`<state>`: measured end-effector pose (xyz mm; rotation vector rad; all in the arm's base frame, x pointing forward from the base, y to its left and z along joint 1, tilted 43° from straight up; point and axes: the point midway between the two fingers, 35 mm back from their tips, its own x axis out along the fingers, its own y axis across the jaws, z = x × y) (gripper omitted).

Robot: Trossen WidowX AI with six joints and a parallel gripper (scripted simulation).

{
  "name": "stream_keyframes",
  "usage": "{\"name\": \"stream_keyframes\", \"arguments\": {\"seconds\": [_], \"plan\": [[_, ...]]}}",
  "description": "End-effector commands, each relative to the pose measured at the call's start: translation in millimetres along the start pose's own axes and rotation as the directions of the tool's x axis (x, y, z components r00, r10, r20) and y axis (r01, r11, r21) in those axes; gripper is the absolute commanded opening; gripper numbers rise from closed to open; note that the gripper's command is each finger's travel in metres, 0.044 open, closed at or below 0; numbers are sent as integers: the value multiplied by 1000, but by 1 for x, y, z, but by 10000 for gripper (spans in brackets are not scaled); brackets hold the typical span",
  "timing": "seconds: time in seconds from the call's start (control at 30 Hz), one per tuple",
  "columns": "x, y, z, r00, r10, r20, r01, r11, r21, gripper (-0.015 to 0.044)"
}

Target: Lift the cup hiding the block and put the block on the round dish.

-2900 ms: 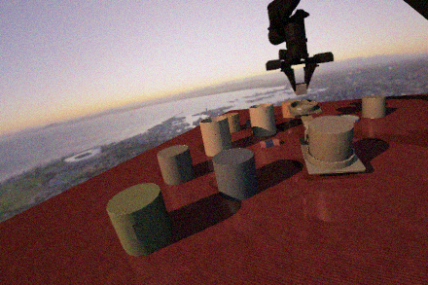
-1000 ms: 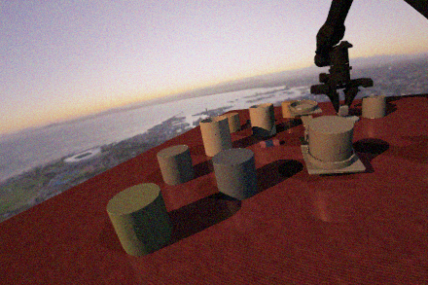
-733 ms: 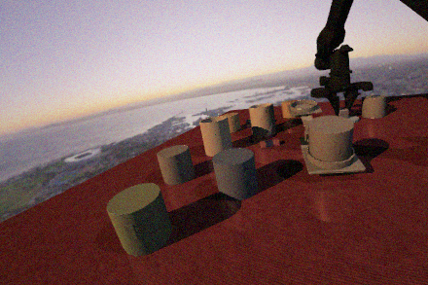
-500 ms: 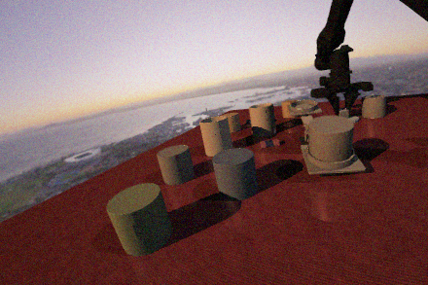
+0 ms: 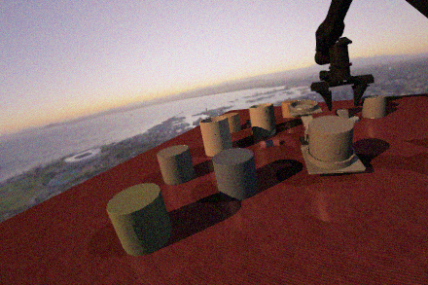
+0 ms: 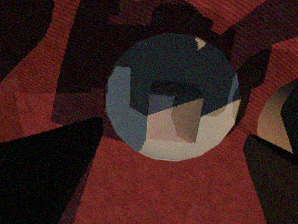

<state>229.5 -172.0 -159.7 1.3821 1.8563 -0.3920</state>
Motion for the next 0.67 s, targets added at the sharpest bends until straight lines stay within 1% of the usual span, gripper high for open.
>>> {"name": "stream_keyframes", "arguments": {"seconds": [0.0,0.13,0.23,0.3,0.63], "plan": [[-33,0,2,1000,6,23,-6,1000,-5,440],[-36,0,2,1000,7,24,-6,1000,-5,440],[-69,-1,1,999,12,33,-11,1000,-3,440],[-79,-2,0,999,12,34,-12,1000,-1,440],[-79,-2,0,999,12,34,-12,1000,-1,440]]}}
